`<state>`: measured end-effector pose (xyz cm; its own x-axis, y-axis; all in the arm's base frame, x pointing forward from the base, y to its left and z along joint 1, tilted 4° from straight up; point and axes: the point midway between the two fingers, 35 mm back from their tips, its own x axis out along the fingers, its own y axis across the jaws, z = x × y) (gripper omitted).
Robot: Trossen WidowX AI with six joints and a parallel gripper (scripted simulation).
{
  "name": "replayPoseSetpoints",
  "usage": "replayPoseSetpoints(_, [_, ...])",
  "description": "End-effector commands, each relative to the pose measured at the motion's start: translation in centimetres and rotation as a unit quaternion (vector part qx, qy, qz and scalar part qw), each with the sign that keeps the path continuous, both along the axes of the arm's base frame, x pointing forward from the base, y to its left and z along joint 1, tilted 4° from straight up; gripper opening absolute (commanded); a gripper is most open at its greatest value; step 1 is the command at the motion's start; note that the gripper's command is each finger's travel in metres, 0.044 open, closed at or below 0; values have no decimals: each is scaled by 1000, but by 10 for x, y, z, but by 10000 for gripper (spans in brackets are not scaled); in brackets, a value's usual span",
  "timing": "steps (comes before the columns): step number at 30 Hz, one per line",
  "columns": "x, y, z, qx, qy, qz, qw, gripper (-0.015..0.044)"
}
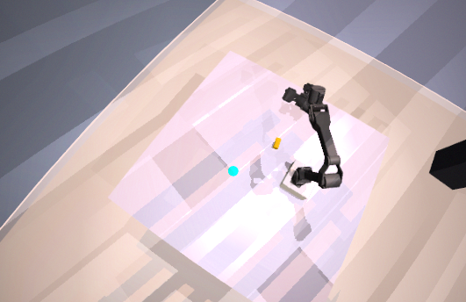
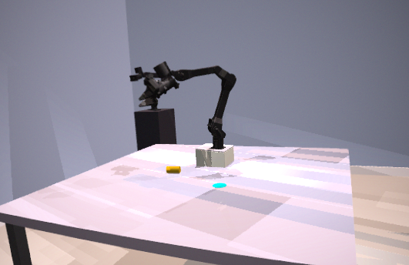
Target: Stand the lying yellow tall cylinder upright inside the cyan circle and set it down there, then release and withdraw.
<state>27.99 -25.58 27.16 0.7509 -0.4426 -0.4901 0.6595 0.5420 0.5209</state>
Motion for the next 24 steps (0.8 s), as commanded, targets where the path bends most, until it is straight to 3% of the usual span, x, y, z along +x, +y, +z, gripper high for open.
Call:
replayPoseSetpoints(1, [1, 3, -33, 48, 45, -9, 998, 309])
replayPoseSetpoints(12, [-9, 26, -118, 171, 186, -28, 967, 309])
replayPoseSetpoints(24, [-40, 64, -188, 271, 352, -45, 895, 309])
